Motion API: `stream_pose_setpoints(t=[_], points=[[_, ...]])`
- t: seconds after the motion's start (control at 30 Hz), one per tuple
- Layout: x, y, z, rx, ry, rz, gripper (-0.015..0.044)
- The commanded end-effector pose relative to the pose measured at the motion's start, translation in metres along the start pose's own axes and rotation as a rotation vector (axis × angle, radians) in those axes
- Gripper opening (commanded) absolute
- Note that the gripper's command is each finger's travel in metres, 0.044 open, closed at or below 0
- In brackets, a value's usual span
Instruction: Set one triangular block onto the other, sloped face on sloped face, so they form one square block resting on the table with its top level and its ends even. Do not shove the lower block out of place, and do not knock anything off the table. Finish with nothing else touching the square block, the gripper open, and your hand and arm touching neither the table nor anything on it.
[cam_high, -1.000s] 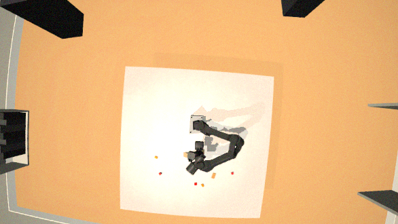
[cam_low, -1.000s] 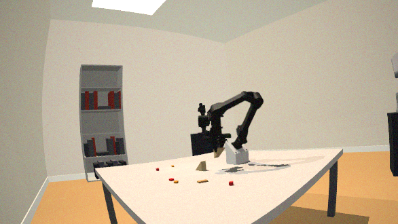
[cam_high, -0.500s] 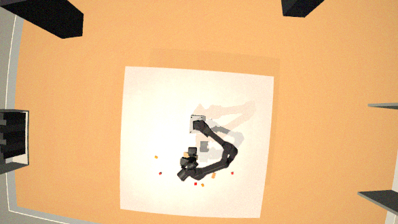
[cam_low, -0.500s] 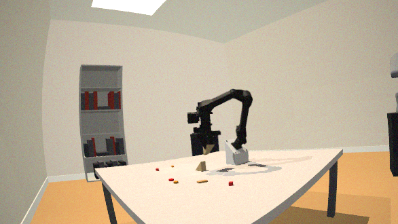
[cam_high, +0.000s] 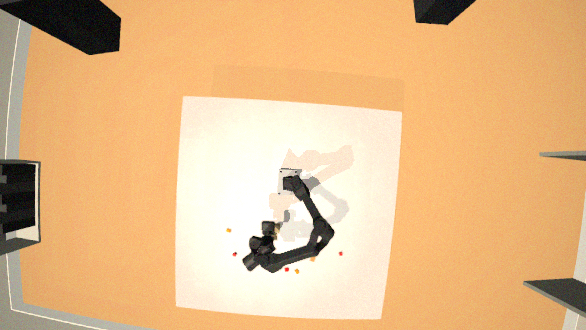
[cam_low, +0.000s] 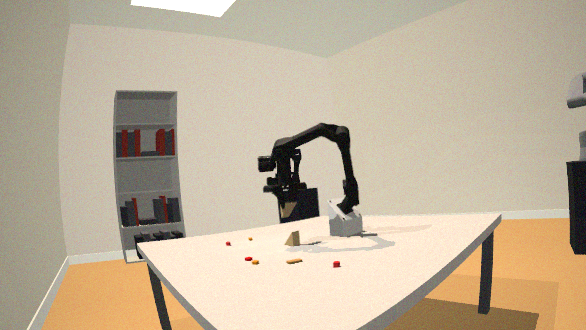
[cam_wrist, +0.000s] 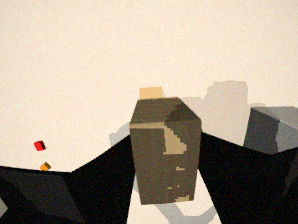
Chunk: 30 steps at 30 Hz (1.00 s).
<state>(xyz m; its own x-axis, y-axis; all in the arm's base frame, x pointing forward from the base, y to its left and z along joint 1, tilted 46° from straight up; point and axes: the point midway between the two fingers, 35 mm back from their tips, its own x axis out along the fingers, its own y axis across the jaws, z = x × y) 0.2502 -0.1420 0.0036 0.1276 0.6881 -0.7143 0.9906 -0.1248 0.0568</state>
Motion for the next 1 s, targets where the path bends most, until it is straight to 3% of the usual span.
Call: stream_pose_setpoints(t=[0.0,0.37,0.97], points=[[-0.005,0.002,0.022,-0.005,-0.001,-0.002,0.0],[-0.006,0.003,0.048,-0.002,-0.001,-0.004,0.0],[0.065,0.003,0.017,-0.003,0.005,-0.004,0.0]])
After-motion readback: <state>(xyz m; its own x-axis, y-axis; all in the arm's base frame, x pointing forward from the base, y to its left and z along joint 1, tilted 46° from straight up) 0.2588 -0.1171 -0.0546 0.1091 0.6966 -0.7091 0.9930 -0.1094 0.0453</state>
